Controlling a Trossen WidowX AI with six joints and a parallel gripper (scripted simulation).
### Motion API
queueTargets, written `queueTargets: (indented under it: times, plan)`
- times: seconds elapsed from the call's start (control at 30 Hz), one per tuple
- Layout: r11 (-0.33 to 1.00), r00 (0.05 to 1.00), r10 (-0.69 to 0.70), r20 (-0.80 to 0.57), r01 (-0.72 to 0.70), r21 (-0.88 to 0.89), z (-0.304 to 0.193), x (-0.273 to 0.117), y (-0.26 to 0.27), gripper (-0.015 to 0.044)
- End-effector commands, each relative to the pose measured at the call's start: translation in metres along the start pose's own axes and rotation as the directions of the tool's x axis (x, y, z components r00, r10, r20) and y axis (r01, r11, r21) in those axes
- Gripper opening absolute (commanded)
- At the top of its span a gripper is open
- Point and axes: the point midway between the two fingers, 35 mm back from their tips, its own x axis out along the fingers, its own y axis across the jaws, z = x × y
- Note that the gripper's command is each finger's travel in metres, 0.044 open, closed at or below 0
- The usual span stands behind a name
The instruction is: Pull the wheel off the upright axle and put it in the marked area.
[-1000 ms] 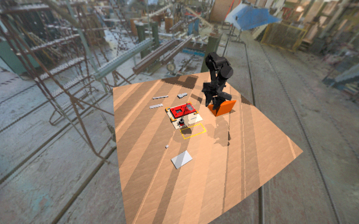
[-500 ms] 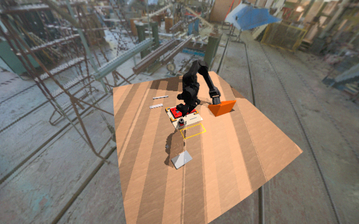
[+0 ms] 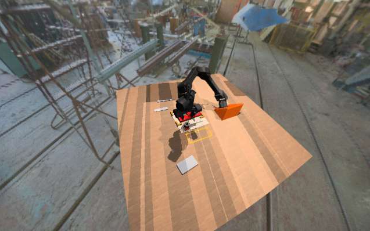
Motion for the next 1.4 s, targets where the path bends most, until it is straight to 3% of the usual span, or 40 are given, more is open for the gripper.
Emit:
queueTargets:
  times: [0.0,0.3,0.63,0.87,0.97,1.3,1.37]
  plan:
    - [1.000,1.000,-0.007,0.005,0.007,0.010,0.001,0.002,-0.008,0.0300]
    - [1.000,1.000,-0.007,0.005,0.007,0.010,0.001,0.006,-0.008,0.0300]
    - [1.000,1.000,-0.006,0.007,0.006,0.010,-0.001,0.072,-0.008,0.0300]
    - [1.000,1.000,-0.006,0.008,0.006,0.011,0.000,0.077,-0.009,0.0300]
    - [1.000,1.000,-0.007,0.004,0.007,0.020,0.000,0.074,-0.007,0.0221]
    - [1.000,1.000,-0.007,0.004,0.007,0.020,0.000,0.074,-0.007,0.0155]
    - [1.000,1.000,-0.007,0.004,0.007,0.020,0.000,0.073,-0.007,0.0102]
